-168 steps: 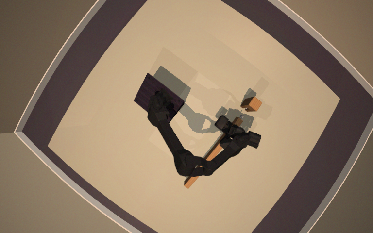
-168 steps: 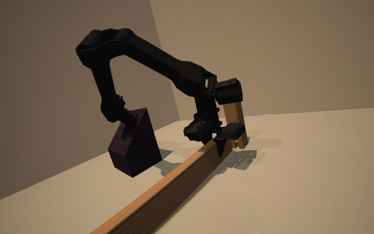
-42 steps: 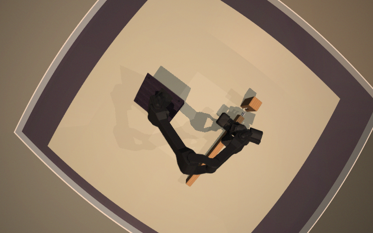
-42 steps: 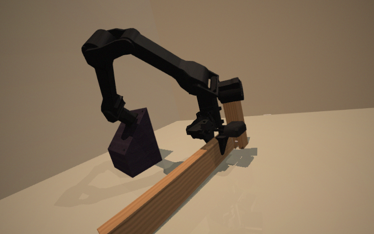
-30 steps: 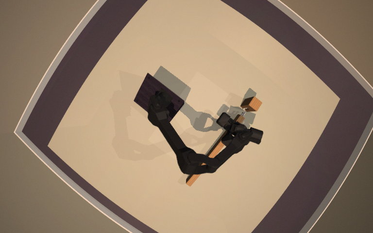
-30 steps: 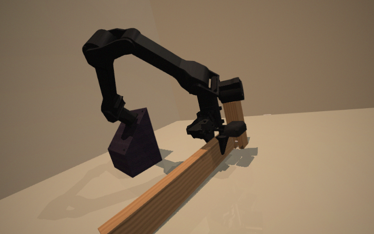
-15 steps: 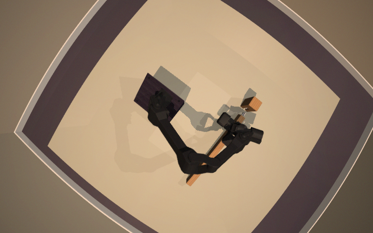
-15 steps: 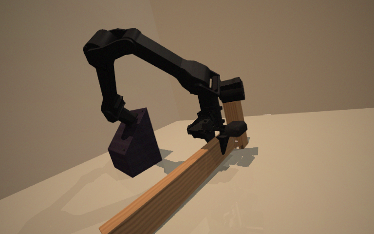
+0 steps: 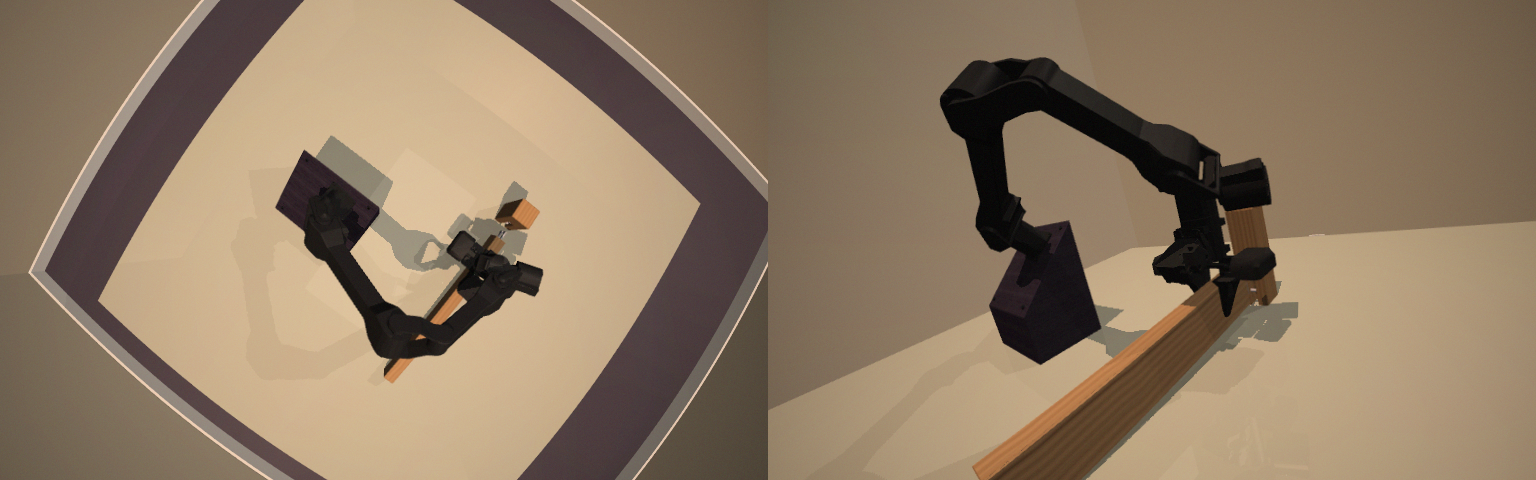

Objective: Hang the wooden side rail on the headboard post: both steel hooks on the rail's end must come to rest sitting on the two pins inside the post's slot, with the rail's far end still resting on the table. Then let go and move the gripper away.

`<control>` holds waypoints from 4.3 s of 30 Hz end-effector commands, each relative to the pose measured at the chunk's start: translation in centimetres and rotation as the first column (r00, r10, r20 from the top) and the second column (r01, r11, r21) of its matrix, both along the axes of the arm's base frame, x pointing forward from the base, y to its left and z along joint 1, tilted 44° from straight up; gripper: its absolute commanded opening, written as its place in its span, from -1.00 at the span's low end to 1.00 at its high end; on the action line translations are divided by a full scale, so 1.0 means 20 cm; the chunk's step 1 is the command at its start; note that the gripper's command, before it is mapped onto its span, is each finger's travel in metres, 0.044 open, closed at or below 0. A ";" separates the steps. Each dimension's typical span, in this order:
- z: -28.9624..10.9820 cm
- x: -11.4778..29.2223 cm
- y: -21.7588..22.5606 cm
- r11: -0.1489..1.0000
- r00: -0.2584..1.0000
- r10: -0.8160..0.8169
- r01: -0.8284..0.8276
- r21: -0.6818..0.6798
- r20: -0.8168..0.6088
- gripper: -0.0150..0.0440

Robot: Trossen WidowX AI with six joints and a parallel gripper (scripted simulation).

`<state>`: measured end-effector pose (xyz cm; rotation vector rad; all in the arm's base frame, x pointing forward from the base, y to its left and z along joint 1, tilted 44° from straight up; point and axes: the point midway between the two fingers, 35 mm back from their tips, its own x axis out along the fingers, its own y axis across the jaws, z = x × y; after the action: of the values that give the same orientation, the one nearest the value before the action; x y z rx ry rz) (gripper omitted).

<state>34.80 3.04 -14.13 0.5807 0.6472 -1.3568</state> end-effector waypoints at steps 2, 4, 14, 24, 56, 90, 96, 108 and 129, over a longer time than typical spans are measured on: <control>0.00 0.00 0.03 1.000 1.000 0.011 -0.011 0.008 0.007 -0.49; 0.00 0.00 0.03 1.000 1.000 0.011 -0.011 0.008 0.007 -0.49; -0.01 0.00 0.03 1.000 1.000 0.011 -0.011 0.008 0.007 -0.49; -0.01 -0.01 0.04 1.000 1.000 0.011 -0.011 0.008 0.007 -0.49; -0.02 0.01 0.06 1.000 1.000 0.011 -0.011 0.009 0.008 -0.49; -0.04 -0.01 0.07 1.000 1.000 0.011 -0.011 0.009 0.007 -0.49; -0.04 -0.01 0.06 1.000 1.000 0.011 -0.011 0.009 0.007 -0.49; -0.04 -0.01 0.07 1.000 1.000 0.011 -0.011 0.009 0.007 -0.49; -0.05 0.00 0.08 1.000 1.000 0.011 -0.011 0.009 0.008 -0.49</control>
<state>34.50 4.01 -15.08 0.5789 0.6486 -1.3547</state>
